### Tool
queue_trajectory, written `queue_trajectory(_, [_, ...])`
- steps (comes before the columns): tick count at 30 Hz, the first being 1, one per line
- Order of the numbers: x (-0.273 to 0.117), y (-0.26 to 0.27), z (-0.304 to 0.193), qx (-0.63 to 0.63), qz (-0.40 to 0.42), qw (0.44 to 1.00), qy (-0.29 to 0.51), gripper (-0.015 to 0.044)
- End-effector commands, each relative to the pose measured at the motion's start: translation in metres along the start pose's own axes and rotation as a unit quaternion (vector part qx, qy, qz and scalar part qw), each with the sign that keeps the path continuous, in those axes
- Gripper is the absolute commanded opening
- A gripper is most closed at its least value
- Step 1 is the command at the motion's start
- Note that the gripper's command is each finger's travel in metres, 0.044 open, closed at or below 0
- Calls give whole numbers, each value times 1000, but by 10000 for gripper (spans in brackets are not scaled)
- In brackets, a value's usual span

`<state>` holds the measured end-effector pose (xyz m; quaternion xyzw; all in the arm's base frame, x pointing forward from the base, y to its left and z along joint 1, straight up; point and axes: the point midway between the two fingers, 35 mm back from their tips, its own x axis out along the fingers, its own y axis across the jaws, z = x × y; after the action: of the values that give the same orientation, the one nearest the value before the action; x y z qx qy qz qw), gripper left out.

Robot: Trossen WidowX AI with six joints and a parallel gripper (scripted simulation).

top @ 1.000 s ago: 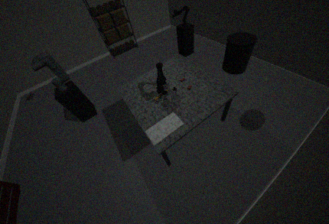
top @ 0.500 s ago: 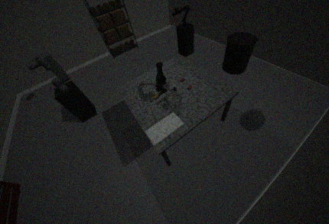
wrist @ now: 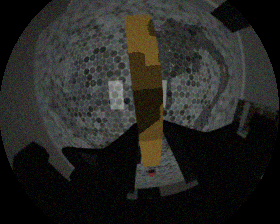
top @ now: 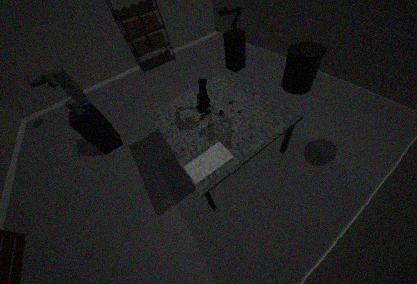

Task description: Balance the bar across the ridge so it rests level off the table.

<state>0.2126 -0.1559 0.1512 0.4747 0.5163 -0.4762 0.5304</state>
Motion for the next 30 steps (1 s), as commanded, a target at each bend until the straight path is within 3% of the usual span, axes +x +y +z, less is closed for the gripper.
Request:
queue_trajectory(1, [-5, 5, -8, -5, 5, 1000, -1, 0])
queue_trajectory(30, [-7, 48, -114, -88, 8, 996, 4, 0])
